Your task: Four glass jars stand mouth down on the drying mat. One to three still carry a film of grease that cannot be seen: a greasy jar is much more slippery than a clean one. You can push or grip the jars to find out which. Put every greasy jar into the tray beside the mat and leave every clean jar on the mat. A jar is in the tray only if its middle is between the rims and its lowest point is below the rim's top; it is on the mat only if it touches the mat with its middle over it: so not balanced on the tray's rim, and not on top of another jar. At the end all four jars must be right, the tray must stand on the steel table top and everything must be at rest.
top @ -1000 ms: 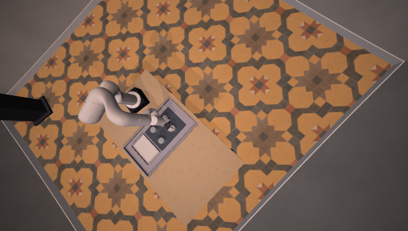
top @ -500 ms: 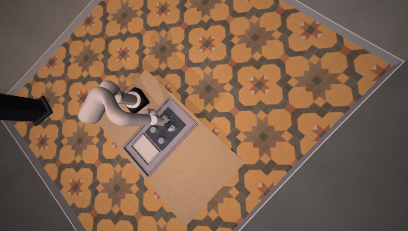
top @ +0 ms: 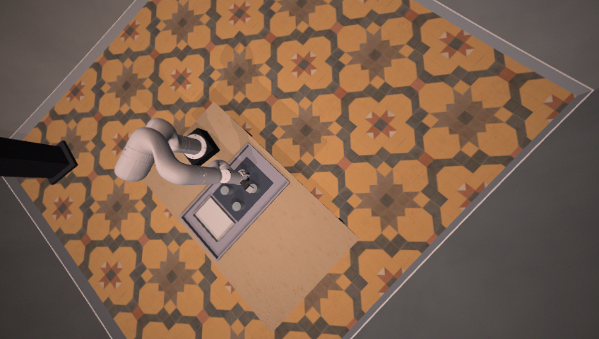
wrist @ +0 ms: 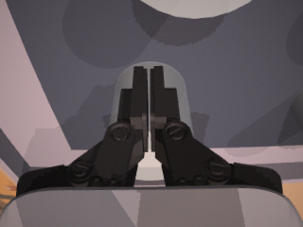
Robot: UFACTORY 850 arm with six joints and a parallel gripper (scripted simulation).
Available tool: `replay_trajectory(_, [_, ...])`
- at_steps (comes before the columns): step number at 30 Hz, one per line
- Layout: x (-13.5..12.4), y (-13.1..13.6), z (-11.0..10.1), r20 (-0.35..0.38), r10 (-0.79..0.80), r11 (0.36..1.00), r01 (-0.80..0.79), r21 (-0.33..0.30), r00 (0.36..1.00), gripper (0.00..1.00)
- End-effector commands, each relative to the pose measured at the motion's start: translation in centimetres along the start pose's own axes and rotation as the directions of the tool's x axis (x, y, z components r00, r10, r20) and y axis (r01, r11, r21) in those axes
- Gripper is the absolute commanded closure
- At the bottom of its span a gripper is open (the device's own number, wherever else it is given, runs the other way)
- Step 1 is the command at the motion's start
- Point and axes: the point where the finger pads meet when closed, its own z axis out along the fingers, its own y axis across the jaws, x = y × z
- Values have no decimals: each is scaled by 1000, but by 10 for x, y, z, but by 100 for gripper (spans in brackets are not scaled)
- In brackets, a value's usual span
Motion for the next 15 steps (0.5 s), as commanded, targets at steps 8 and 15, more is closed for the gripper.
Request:
replay_trajectory(8, [-1,0,0,-4,0,1000,0,0,1000,100])
replay_trajectory(15, [-1,0,0,-4,0,1000,0,0,1000,100])
